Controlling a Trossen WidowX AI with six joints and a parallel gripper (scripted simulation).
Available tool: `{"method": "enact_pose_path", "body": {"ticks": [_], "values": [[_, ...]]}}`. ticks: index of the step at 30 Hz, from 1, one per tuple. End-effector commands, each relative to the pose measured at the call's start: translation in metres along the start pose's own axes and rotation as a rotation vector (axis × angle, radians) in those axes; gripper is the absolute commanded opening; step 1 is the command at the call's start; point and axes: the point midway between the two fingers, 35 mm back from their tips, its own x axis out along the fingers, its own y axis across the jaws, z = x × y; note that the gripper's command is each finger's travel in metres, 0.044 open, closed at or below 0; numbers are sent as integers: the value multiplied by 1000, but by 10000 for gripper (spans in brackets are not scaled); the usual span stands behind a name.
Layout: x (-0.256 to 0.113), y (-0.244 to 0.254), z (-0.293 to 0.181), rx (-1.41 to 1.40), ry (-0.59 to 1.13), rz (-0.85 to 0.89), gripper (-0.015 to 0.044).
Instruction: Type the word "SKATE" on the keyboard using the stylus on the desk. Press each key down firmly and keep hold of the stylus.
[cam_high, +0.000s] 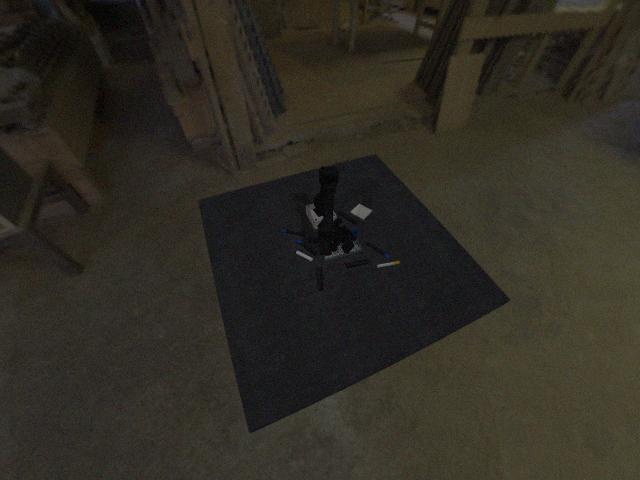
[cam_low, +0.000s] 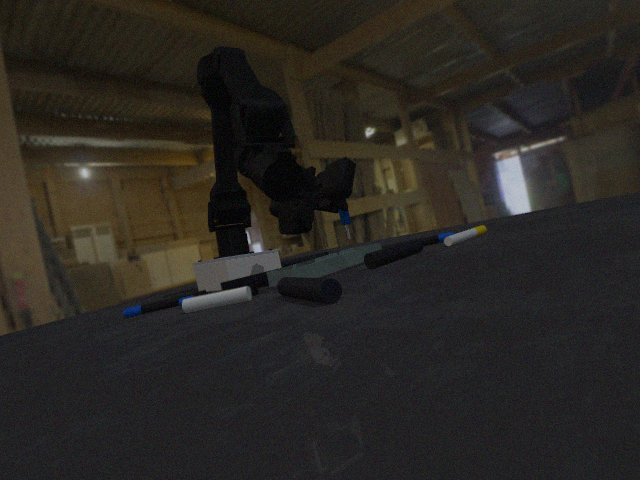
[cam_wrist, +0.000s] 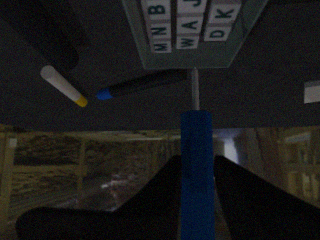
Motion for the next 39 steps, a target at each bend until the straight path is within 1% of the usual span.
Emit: {"method": "enact_pose_path", "body": {"ticks": [1, 4, 7, 9, 10, 24, 39], "values": [[-2, 0, -3, -11, -2, 2, 81], [-1, 0, -1, -1, 0, 0, 84], [-1, 0, -1, -1, 0, 0, 64], [-2, 1, 0, -1, -1, 1, 11], [-4, 2, 0, -1, -2, 1, 0], [-51, 19, 21, -12, -6, 2, 0], [-42, 20, 38, -12, -7, 2, 0]]}}
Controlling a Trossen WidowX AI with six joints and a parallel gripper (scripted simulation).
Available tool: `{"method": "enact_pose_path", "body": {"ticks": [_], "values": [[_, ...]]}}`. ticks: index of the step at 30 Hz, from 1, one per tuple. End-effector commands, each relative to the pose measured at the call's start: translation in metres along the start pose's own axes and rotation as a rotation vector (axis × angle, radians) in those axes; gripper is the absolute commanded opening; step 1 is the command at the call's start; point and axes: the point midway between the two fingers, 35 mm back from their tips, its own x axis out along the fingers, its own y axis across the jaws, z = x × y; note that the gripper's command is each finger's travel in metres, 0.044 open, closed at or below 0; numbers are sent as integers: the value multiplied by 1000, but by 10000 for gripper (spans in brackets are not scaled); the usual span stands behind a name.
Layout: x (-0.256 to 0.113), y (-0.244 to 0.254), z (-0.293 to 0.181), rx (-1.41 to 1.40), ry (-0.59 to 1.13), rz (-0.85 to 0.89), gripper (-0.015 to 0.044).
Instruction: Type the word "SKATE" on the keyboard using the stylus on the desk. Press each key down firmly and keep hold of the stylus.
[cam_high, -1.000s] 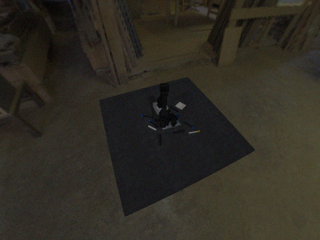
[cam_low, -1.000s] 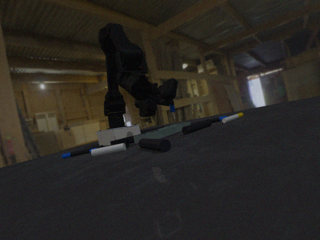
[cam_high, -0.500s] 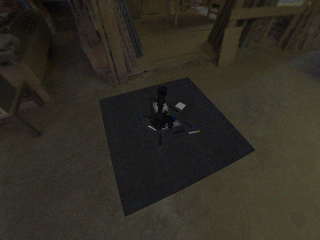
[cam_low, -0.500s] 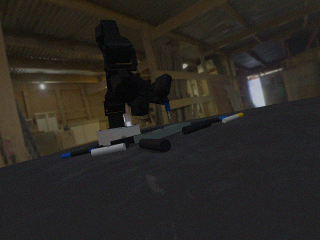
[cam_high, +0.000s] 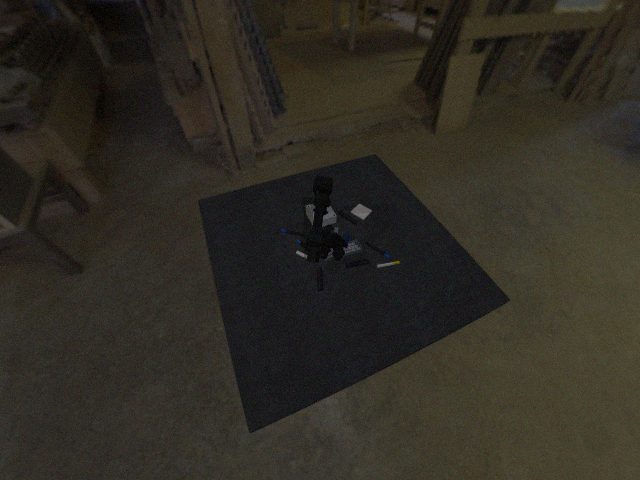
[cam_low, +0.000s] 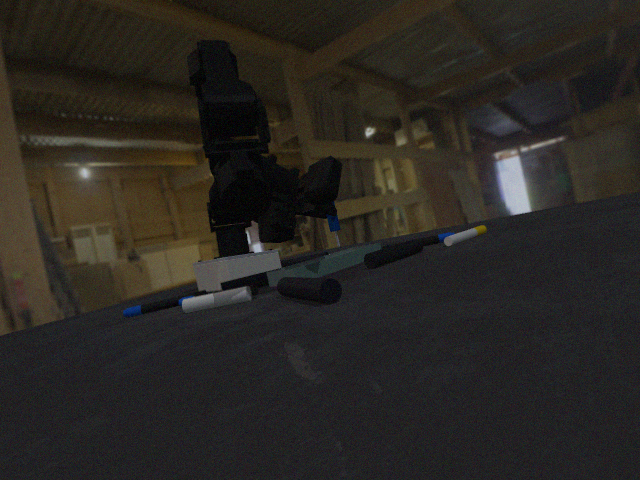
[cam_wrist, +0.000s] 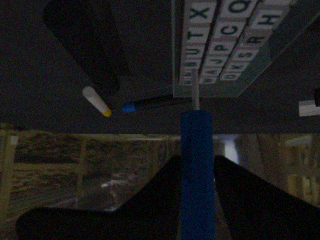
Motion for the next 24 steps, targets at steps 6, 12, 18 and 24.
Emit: {"method": "enact_pose_path", "body": {"ticks": [6, 12, 18, 24], "values": [[3, -2, 5, 7, 2, -9, 0], [3, -2, 5, 7, 2, -9, 0], [4, -2, 9, 7, 2, -9, 81], [4, -2, 10, 7, 2, -9, 81]]}}
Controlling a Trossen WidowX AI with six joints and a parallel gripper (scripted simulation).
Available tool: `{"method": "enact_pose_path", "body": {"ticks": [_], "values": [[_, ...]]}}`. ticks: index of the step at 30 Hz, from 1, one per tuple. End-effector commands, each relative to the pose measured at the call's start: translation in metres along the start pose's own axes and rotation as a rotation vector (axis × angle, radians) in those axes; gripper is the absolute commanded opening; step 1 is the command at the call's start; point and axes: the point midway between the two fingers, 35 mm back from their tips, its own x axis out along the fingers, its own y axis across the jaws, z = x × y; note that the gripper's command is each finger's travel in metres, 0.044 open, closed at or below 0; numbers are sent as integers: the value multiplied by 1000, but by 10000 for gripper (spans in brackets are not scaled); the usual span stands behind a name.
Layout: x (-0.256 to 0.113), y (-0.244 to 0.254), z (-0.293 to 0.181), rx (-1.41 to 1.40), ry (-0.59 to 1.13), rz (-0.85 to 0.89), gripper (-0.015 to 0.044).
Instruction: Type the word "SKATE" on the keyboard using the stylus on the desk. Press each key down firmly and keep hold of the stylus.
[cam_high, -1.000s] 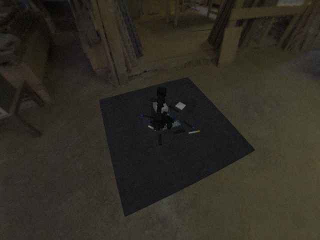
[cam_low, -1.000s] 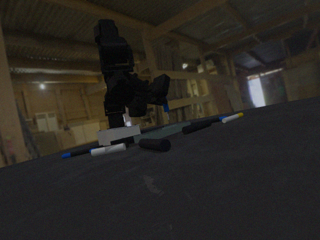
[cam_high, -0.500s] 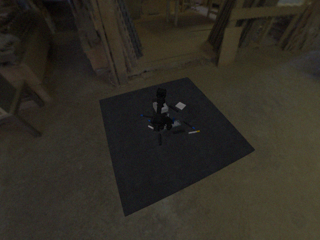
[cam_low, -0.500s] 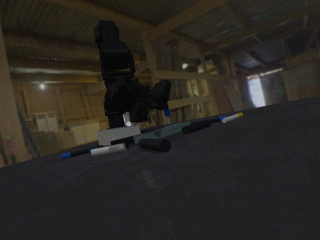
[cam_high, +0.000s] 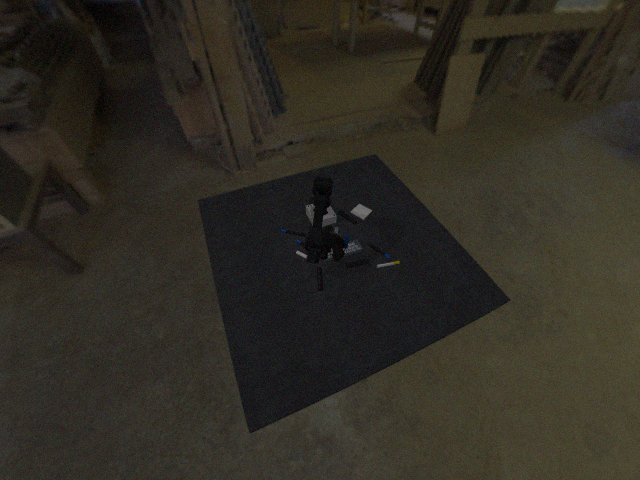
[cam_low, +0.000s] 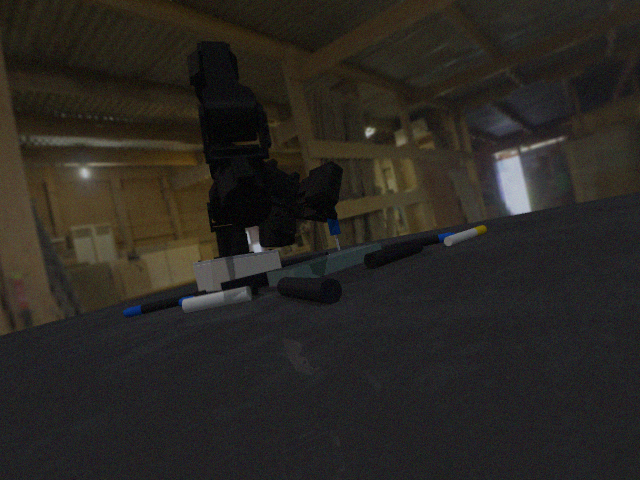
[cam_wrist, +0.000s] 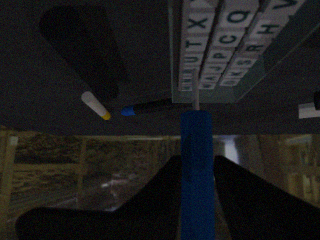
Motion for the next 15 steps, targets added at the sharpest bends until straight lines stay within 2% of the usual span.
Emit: {"method": "enact_pose_path", "body": {"ticks": [1, 15], "values": [[2, -1, 5, 0, -1, -6, 81], [2, -1, 5, 0, -1, -6, 81]]}}
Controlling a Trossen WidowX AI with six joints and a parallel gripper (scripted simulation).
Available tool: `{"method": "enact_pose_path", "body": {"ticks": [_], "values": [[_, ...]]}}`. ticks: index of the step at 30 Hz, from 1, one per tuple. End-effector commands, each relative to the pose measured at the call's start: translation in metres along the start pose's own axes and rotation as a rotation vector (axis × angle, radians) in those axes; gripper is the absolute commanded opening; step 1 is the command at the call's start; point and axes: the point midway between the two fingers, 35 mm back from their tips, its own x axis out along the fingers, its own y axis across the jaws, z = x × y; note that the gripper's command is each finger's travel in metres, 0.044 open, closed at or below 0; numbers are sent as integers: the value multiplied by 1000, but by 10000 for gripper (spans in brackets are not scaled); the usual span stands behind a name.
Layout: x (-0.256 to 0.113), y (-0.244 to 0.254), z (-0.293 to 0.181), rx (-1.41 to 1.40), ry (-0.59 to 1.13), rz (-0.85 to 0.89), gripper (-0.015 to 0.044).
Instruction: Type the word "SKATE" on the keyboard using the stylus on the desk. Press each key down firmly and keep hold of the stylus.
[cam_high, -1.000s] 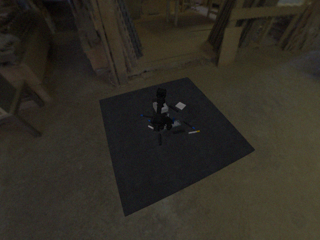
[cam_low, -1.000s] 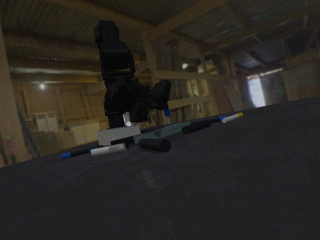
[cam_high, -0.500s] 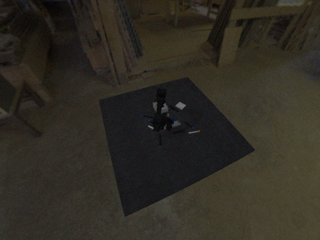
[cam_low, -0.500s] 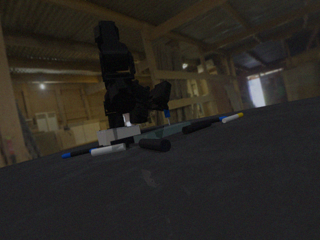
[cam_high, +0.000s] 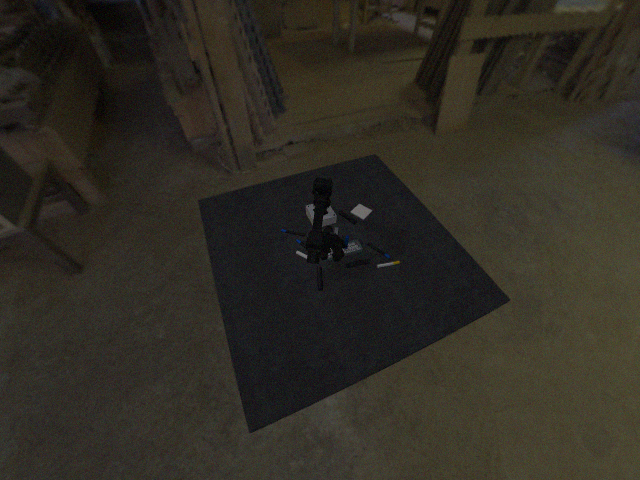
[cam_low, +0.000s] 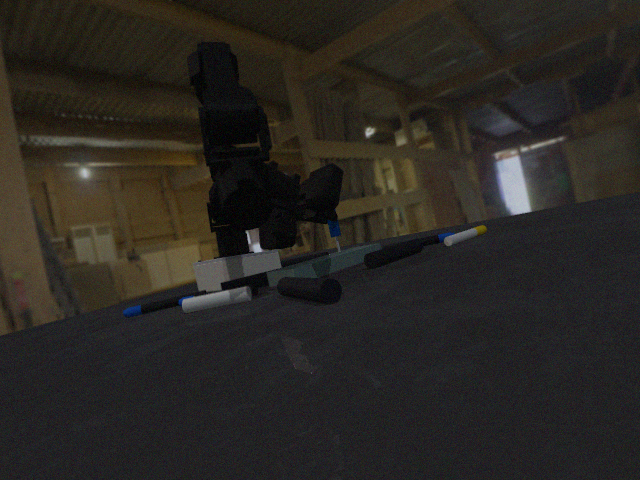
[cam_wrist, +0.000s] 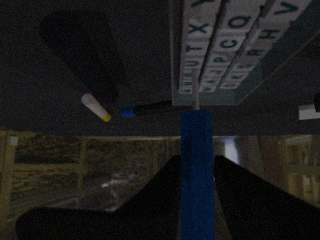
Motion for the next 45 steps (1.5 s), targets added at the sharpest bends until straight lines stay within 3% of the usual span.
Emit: {"method": "enact_pose_path", "body": {"ticks": [1, 45], "values": [[1, -1, 3, -1, -1, -6, 81], [5, -1, 9, -1, -1, -6, 81]]}}
